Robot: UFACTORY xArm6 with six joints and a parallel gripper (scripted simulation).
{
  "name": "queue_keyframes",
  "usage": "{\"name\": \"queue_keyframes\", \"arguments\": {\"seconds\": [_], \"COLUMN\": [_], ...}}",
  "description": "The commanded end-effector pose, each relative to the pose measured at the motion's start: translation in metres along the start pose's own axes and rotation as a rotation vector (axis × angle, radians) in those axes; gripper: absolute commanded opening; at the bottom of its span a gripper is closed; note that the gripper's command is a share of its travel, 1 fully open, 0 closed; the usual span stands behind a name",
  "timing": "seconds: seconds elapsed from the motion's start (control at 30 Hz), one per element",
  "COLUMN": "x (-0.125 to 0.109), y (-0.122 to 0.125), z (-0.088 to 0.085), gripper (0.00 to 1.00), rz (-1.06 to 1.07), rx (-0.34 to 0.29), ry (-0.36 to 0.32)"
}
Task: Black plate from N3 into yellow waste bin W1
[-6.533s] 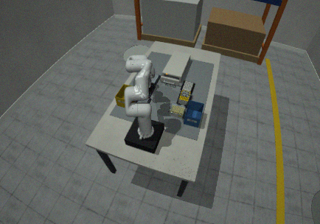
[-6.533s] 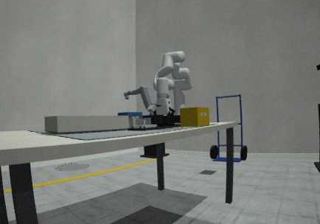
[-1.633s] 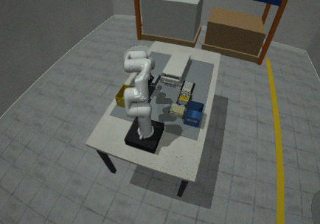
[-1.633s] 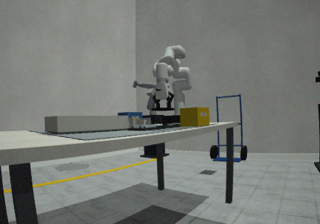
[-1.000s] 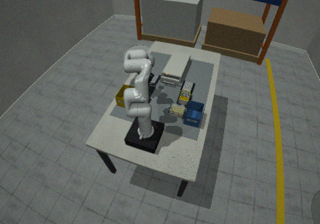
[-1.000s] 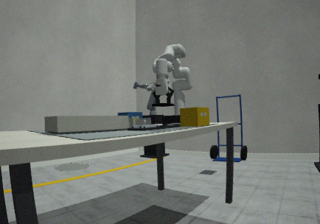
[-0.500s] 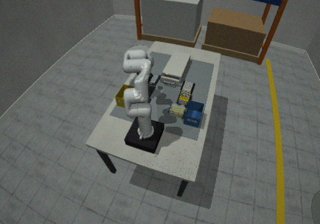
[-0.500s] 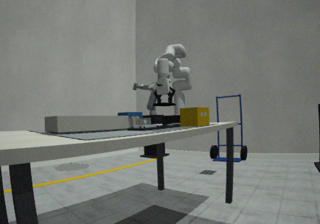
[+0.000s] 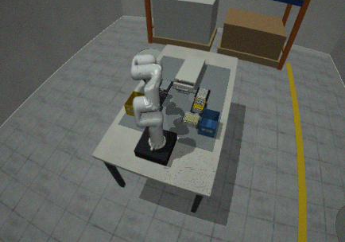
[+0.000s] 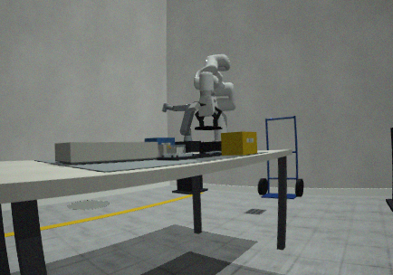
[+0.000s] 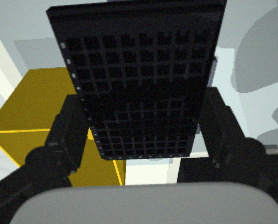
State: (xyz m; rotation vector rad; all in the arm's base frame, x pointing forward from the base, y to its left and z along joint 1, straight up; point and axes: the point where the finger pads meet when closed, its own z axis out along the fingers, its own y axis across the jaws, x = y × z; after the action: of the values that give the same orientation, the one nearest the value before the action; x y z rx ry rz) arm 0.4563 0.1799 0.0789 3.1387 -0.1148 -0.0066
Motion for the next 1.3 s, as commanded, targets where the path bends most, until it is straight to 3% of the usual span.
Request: {"name": "queue_keyframes", "arguments": {"seconds": [0.0, 1.27], "x": [-0.006, -0.079], "y": [-0.006, -0.061], "z": [-0.002, -0.002], "gripper": [0.00, 0.00], "rz": [0.000, 0.000], "rx": [0.002, 0.003], "ry": [0.005, 0.004]}}
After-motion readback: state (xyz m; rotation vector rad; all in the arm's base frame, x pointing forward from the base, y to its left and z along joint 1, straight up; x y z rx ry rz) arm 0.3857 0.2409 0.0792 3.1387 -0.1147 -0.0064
